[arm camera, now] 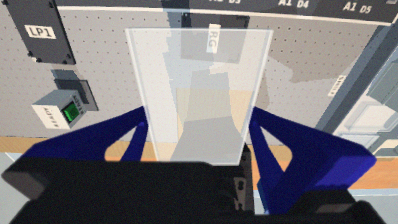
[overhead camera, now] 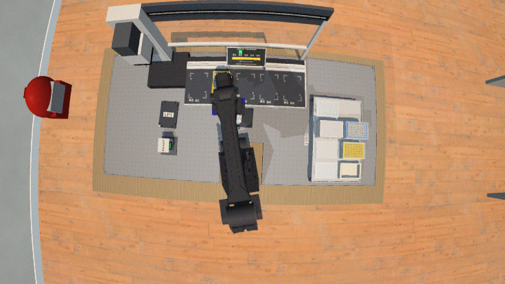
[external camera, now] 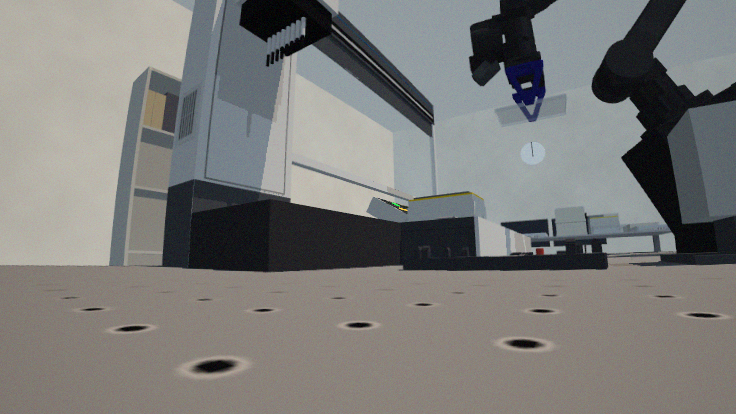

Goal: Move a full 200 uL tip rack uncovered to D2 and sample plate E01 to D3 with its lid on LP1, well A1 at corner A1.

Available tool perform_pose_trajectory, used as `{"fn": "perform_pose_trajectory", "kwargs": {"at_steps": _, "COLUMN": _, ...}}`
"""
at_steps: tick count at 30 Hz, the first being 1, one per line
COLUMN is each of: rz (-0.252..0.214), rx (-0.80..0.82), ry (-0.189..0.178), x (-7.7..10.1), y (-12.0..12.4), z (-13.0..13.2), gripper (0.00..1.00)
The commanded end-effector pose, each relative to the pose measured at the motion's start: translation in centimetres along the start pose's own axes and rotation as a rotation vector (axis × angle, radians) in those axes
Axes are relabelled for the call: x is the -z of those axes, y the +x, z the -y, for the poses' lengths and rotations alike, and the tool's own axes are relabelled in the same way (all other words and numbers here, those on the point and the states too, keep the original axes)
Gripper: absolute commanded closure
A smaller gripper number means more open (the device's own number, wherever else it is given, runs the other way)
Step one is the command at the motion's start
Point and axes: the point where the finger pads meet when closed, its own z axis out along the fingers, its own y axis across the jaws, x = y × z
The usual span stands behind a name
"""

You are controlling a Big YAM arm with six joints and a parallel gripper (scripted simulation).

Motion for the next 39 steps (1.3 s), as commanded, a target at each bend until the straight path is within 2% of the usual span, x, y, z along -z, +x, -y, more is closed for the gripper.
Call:
{"fn": "perform_pose_trajectory", "kwargs": {"at_steps": 1, "rz": 0.070, "rx": -0.101, "ry": -0.033, "x": 2.4, "y": -2.8, "z": -2.1, "gripper": 1.00}}
{"fn": "perform_pose_trajectory", "kwargs": {"at_steps": 3, "rz": 0.069, "rx": -0.103, "ry": -0.037, "x": 2.4, "y": -2.8, "z": -3.3, "gripper": 1.00}}
{"fn": "perform_pose_trajectory", "kwargs": {"at_steps": 5, "rz": 0.069, "rx": -0.103, "ry": -0.037, "x": 2.4, "y": -2.8, "z": -3.3, "gripper": 1.00}}
{"fn": "perform_pose_trajectory", "kwargs": {"at_steps": 20, "rz": 0.051, "rx": -0.113, "ry": -0.058, "x": 2.3, "y": -2.8, "z": -11.5, "gripper": 1.00}}
{"fn": "perform_pose_trajectory", "kwargs": {"at_steps": 22, "rz": 0.051, "rx": -0.113, "ry": -0.058, "x": 2.3, "y": -2.8, "z": -11.5, "gripper": 1.00}}
{"fn": "perform_pose_trajectory", "kwargs": {"at_steps": 37, "rz": 0.038, "rx": -0.116, "ry": -0.066, "x": 2.2, "y": -2.7, "z": -19.4, "gripper": 1.00}}
{"fn": "perform_pose_trajectory", "kwargs": {"at_steps": 39, "rz": 0.038, "rx": -0.116, "ry": -0.066, "x": 2.2, "y": -2.7, "z": -19.4, "gripper": 1.00}}
